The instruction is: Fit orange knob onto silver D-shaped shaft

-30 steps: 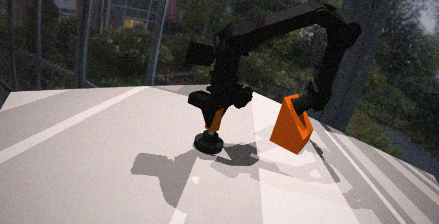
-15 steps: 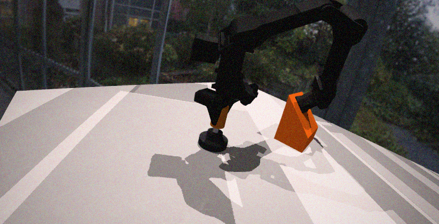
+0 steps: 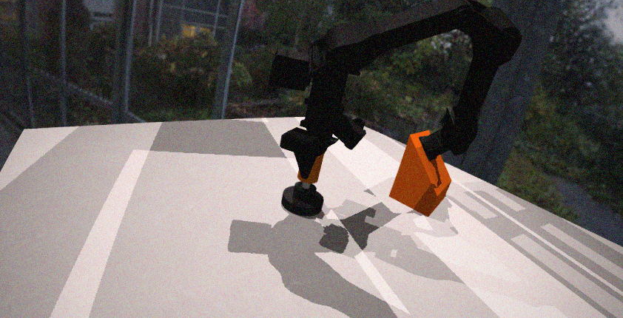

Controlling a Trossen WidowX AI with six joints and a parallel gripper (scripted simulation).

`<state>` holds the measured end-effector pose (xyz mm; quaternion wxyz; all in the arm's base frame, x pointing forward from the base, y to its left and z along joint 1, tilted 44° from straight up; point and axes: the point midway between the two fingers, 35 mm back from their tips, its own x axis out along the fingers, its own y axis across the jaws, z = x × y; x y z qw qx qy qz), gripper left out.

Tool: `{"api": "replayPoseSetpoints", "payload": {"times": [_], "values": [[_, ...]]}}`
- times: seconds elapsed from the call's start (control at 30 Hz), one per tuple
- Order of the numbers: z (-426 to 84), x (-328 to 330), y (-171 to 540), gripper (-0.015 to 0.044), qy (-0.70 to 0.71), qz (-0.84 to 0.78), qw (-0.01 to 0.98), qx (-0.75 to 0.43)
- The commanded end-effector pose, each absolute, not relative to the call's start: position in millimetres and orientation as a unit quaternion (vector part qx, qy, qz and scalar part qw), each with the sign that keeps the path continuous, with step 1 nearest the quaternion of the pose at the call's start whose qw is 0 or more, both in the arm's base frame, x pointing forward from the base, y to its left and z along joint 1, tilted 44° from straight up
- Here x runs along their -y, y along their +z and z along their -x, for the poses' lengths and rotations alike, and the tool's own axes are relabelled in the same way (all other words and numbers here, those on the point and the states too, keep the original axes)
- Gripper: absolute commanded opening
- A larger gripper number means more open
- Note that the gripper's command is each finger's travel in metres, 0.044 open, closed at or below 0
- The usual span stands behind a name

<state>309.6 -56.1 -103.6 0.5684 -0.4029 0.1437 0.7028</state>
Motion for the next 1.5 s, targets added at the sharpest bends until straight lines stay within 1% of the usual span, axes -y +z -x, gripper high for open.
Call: {"api": "replayPoseSetpoints", "payload": {"times": [0.0, 0.7, 0.97, 1.47], "values": [[-308.3, 58.1, -103.9, 0.0000, 0.701, 0.405, 0.569, -0.143], [-309.3, 57.5, -101.0, 0.0000, 0.701, 0.405, 0.569, -0.143], [-310.6, 58.8, -102.3, 0.0000, 0.712, 0.462, 0.524, -0.069], [-308.7, 56.1, -105.8, 0.0000, 0.712, 0.462, 0.524, -0.069]]}}
